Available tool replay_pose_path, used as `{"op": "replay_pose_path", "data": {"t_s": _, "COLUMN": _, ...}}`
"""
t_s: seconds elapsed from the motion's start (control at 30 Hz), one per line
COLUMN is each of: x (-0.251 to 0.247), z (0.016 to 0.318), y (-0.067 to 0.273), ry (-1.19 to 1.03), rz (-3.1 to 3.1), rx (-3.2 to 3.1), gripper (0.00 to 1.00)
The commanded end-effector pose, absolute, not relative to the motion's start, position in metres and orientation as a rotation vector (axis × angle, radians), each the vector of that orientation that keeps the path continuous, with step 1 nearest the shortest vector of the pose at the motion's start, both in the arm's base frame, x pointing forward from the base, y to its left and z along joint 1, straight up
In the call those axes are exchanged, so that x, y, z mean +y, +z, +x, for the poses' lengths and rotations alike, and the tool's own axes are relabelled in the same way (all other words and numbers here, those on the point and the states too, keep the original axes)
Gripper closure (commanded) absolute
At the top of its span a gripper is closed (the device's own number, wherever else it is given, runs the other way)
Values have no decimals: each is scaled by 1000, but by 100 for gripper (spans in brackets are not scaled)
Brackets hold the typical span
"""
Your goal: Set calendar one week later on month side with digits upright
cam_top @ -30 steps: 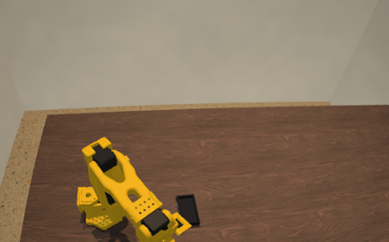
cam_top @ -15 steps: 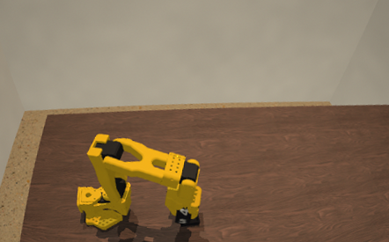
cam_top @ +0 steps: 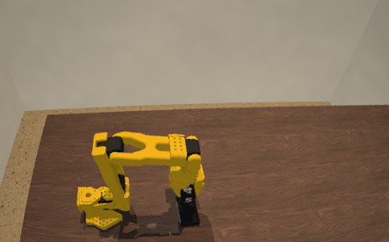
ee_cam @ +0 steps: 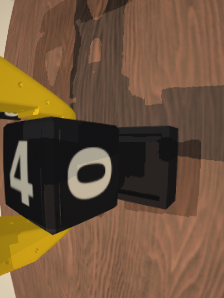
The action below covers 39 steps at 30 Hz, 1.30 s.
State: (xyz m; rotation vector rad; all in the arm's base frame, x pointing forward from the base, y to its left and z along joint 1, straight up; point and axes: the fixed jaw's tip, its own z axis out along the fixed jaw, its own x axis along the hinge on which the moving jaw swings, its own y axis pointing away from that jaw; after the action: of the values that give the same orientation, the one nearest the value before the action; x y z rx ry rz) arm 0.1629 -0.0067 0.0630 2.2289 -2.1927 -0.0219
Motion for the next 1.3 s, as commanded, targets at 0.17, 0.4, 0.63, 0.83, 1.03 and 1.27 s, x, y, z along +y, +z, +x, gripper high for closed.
{"op": "replay_pose_path", "data": {"t_s": 0.17, "x": -4, "z": 169, "y": 69, "ry": 18, "rz": 2251, "rx": -2207, "gripper": 100}}
{"op": "replay_pose_path", "data": {"t_s": 0.4, "x": -4, "z": 169, "y": 69, "ry": 18, "rz": 2251, "rx": -2207, "gripper": 100}}
{"op": "replay_pose_path", "data": {"t_s": 0.63, "x": -1, "z": 171, "y": 73, "ry": 35, "rz": 2259, "rx": -2214, "gripper": 100}}
{"op": "replay_pose_path", "data": {"t_s": 0.83, "x": -1, "z": 171, "y": 73, "ry": 35, "rz": 2259, "rx": -2214, "gripper": 100}}
{"op": "replay_pose_path", "data": {"t_s": 1.03, "x": -1, "z": 171, "y": 73, "ry": 35, "rz": 2259, "rx": -2214, "gripper": 100}}
{"op": "replay_pose_path", "data": {"t_s": 1.27, "x": -1, "z": 171, "y": 73, "ry": 35, "rz": 2259, "rx": -2214, "gripper": 100}}
